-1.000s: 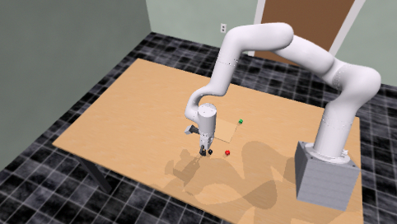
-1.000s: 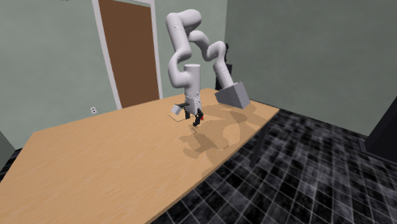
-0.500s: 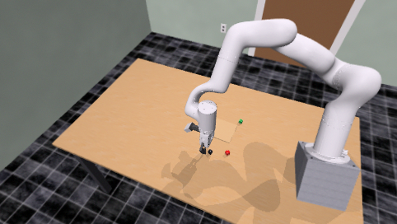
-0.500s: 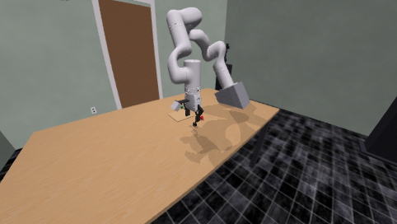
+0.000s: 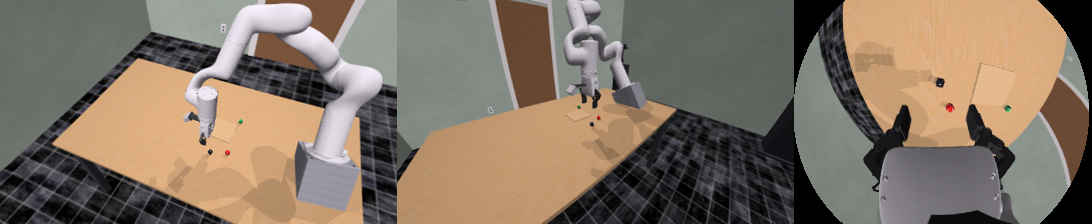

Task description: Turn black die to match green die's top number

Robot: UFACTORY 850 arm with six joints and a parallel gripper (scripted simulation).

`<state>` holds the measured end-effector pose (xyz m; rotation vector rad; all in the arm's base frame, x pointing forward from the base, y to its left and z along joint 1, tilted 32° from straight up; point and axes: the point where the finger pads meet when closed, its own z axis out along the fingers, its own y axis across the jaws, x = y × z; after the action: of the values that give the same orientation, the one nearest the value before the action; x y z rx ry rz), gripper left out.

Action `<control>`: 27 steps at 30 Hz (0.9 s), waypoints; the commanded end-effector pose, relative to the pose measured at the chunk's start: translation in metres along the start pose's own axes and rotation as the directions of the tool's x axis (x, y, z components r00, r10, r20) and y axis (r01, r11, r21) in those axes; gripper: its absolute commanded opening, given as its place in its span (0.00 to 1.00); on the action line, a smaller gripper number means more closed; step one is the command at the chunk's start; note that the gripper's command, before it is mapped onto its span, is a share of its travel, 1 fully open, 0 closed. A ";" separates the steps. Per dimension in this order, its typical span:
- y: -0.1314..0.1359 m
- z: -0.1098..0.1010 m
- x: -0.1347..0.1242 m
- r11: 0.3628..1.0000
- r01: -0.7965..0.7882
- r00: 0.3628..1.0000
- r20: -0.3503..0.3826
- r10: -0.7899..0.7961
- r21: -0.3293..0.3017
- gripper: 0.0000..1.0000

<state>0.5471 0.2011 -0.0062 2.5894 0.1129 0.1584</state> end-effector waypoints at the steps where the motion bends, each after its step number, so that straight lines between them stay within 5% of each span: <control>1: 0.000 -0.005 0.001 1.000 0.000 1.000 -0.001 0.000 0.000 1.00; 7: 0.000 -0.005 0.000 1.000 -0.004 1.000 -0.001 0.004 0.000 1.00; 17: 0.004 0.004 -0.020 0.960 -0.278 0.960 0.000 0.278 0.000 1.00; 27: 0.005 0.005 -0.022 0.954 -0.301 0.954 0.000 0.301 0.000 1.00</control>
<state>0.5258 0.1917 -0.0103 2.5921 -0.2784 0.2590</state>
